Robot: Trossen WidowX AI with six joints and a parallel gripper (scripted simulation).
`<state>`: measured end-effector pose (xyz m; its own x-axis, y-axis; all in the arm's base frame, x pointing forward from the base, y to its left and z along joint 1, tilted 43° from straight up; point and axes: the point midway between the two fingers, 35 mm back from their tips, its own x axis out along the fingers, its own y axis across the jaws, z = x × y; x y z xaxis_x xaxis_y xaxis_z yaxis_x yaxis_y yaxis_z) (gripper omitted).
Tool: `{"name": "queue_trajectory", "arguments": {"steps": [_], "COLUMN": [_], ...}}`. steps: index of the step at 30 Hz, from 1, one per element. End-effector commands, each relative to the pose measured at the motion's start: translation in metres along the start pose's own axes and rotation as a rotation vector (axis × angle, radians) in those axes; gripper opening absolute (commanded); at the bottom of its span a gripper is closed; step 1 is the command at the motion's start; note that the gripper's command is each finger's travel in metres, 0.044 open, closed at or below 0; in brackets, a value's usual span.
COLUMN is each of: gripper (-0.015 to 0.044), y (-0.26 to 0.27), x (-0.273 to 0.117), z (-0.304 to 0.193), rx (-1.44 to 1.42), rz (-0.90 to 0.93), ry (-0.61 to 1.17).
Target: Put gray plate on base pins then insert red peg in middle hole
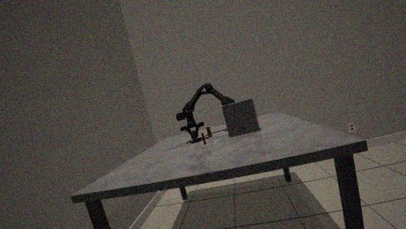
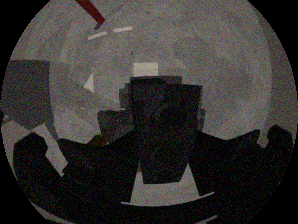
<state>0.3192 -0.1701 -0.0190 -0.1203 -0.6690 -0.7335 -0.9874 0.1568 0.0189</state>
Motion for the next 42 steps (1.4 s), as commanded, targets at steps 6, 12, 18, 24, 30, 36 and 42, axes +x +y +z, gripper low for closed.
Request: {"name": "queue_trajectory", "arguments": {"steps": [6,12,18,24,30,36,42], "gripper": [0.0,0.0,0.0105,0.0263,0.042,0.044,0.044], "y": [0.002,0.001,0.001,0.001,0.001,0.0,-0.003], "x": [0.014,0.011,0.011,0.011,0.011,0.008,-0.083], "z": [0.001,0.0,0.0,0.0,0.0,0.0,0.003], "rx": [-0.009,-0.002,-0.002,-0.002,-0.002,-0.002,-0.008], "rz": [0.003,0.002,0.002,0.002,0.002,0.002,0.002], "ry": [0.005,0.001,0.001,0.001,0.001,0.0,-0.005]}}
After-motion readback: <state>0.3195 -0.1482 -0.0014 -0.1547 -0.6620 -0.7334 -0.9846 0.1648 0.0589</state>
